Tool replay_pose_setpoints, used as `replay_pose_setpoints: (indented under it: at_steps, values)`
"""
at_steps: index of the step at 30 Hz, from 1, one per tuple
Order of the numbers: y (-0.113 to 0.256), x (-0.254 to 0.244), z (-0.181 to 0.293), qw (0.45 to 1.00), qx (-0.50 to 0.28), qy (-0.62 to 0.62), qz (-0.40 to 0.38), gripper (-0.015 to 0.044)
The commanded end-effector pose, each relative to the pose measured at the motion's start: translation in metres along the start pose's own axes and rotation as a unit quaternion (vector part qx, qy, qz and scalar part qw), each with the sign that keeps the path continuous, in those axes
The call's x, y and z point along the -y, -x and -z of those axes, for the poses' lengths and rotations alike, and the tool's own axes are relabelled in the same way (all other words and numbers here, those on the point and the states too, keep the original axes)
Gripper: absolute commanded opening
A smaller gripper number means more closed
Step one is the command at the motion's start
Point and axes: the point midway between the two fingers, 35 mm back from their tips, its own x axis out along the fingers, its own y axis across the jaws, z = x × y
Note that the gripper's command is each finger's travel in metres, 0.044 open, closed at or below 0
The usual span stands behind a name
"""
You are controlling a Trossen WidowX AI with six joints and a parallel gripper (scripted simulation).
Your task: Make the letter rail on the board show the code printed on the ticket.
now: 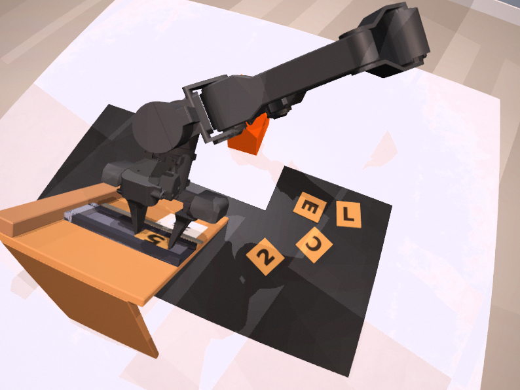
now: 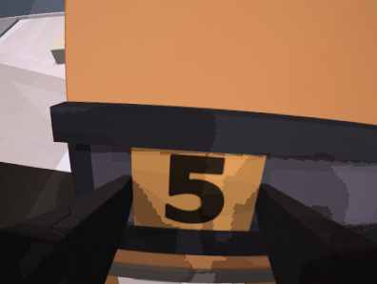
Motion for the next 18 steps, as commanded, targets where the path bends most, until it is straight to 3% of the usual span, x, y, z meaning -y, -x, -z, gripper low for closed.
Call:
replay_pose_setpoints:
  at_steps: [1,18]
  values:
    - [-0.0001,0.0025,-0.0003,1.0,0.0,0.003,-0.001,0.0]
    - [-0.0001,0.0124,-0.0004,1.0,0.0,0.003,-0.001,0.0]
